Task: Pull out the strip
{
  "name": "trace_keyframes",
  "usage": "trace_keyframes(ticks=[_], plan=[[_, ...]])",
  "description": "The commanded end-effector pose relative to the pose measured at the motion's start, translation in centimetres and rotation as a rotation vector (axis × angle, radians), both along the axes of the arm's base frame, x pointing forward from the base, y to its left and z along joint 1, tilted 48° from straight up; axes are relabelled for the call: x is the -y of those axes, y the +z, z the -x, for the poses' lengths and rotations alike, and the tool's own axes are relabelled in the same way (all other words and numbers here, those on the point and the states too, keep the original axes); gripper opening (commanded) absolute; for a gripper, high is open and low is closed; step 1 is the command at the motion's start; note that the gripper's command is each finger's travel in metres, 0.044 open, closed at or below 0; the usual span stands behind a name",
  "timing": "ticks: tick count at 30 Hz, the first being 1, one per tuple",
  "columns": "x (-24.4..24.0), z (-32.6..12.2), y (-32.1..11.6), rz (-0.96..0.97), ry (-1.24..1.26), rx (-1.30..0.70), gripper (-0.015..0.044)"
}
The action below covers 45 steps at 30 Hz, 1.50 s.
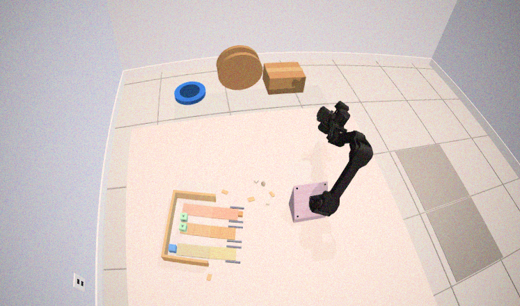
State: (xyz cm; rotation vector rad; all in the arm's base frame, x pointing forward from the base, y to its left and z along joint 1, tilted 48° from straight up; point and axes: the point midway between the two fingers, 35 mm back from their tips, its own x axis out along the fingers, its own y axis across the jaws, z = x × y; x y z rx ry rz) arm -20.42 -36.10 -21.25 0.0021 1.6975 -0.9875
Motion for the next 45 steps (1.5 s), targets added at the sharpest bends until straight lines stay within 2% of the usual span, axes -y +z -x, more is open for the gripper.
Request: trace_keyframes(ticks=[1, 3, 11, 16, 21, 27, 34, 40, 45], plan=[[0.2, -0.2, 0.1, 0.004, 0.003, 0.006, 0.0400], [1.4, -2.0, 1.1, 0.038, 0.025, 0.054, 0.0400], [6.1, -14.3, 7.3, 0.163, 0.159, 0.388, 0.0400], [6.2, -22.6, 11.3, 0.167, 0.236, 0.616, 0.0400], [4.2, -30.6, 15.3, 0.110, 0.306, 0.843, 0.0400], [-0.7, -38.9, 19.9, -0.032, 0.382, 1.087, 0.0400], [-9.2, -46.2, 25.2, -0.305, 0.429, 1.335, 0.0400], [-18.0, -49.7, 29.5, -0.625, 0.437, 1.476, 0.0400], [-25.3, -50.3, 32.6, -0.922, 0.414, 1.521, 0.0400]])
